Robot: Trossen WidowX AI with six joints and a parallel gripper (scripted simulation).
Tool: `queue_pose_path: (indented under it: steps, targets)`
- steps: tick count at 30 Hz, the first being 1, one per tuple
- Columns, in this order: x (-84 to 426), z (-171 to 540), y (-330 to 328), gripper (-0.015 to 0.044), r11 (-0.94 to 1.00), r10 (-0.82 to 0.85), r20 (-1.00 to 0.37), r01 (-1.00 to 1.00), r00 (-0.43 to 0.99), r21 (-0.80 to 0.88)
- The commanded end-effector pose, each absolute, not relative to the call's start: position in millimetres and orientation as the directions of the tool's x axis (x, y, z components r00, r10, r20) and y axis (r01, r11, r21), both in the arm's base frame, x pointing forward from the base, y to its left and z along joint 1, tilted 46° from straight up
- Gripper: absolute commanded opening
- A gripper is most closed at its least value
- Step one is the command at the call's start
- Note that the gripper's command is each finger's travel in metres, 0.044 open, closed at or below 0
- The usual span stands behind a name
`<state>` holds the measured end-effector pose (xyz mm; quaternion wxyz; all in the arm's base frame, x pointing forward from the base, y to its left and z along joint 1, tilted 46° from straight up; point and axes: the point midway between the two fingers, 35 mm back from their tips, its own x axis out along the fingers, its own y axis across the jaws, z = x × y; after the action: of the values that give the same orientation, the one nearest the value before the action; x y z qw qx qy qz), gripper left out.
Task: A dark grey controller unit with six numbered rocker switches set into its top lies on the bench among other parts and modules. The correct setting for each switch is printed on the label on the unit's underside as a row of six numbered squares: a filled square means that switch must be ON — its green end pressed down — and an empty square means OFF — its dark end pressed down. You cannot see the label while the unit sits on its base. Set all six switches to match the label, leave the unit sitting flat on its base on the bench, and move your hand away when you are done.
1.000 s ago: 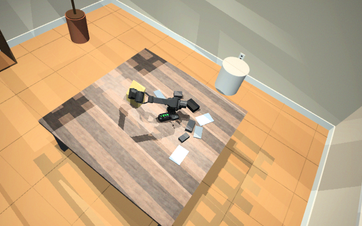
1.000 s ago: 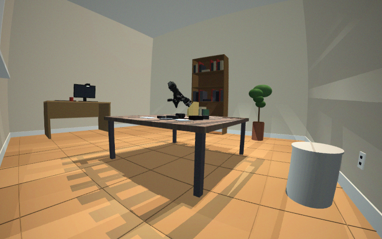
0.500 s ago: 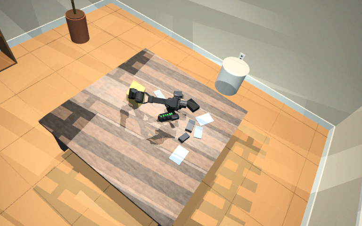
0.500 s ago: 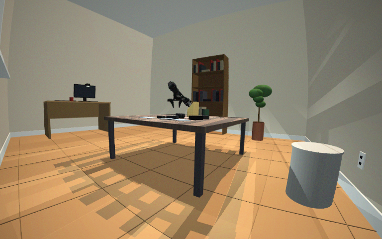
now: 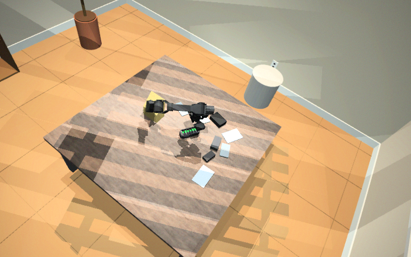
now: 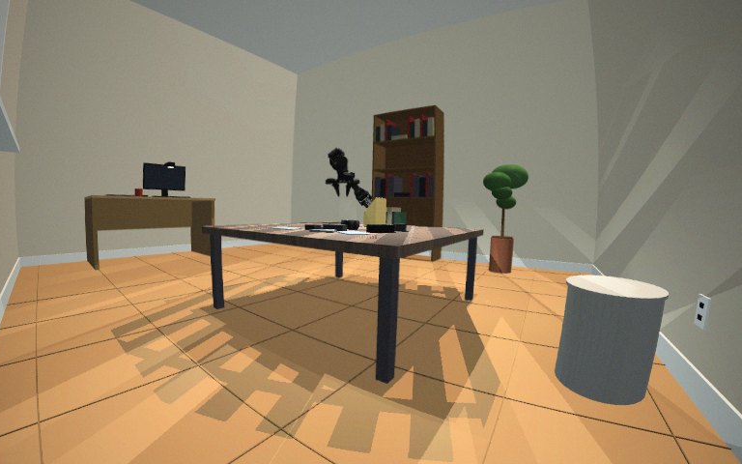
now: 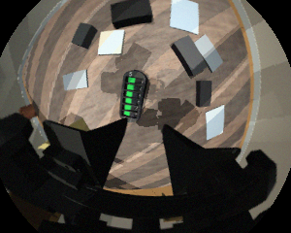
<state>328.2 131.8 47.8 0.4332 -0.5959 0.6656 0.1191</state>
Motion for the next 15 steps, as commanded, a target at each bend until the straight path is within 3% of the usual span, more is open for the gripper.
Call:
queue_pose_path:
  steps: [1, 6, 15]
  targets:
    - [326.2, 55.2, 136.7, 0.0125, 0.274, -0.690, -0.720, -0.893, 0.075, -0.356]
    - [326.2, 55.2, 136.7, 0.0000, 0.274, -0.690, -0.720, -0.893, 0.075, -0.356]
    - [326.2, 55.2, 136.7, 0.0000, 0.274, -0.690, -0.720, -0.893, 0.075, -0.356]
